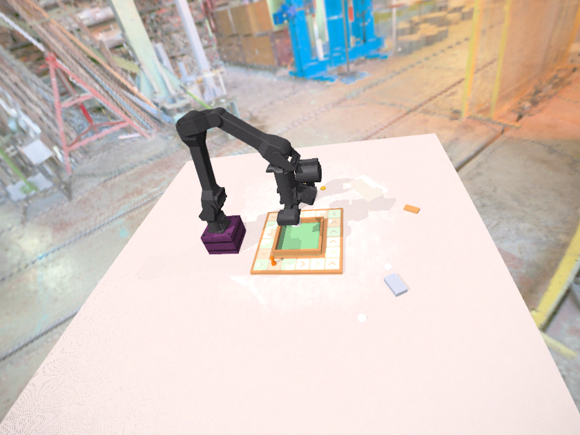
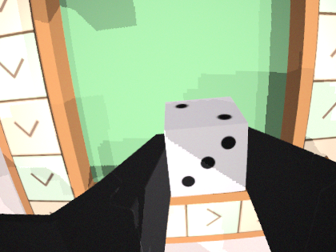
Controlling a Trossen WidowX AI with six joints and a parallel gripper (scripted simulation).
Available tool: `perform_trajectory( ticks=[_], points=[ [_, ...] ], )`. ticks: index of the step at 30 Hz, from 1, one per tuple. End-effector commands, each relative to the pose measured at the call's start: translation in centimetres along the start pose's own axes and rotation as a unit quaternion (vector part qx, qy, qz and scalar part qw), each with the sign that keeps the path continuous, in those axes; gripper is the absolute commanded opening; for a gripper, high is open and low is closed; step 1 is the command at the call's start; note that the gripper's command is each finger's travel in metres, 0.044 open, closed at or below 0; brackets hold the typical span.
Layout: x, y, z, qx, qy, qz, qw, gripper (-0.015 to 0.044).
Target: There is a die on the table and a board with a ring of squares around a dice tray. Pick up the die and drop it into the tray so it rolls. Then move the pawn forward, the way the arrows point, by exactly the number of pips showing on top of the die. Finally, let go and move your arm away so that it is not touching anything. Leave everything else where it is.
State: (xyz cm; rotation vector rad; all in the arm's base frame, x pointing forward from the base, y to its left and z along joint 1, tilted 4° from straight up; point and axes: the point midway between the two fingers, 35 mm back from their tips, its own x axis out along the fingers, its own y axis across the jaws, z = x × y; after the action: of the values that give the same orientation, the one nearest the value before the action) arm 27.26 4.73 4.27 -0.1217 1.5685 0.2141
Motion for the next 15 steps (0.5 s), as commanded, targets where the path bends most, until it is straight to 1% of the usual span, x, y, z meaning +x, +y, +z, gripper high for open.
perform_trajectory(
  ticks=[1,8,15],
  points=[
    [0.2,0.5,-0.1,0.007,-0.014,0.001,1.000,0.0000],
    [1.0,0.2,0.5,0.010,-0.129,0.001,0.992,0.0000],
    [1.6,0.1,1.0,0.010,-0.246,-0.001,0.969,0.0000]
  ],
)
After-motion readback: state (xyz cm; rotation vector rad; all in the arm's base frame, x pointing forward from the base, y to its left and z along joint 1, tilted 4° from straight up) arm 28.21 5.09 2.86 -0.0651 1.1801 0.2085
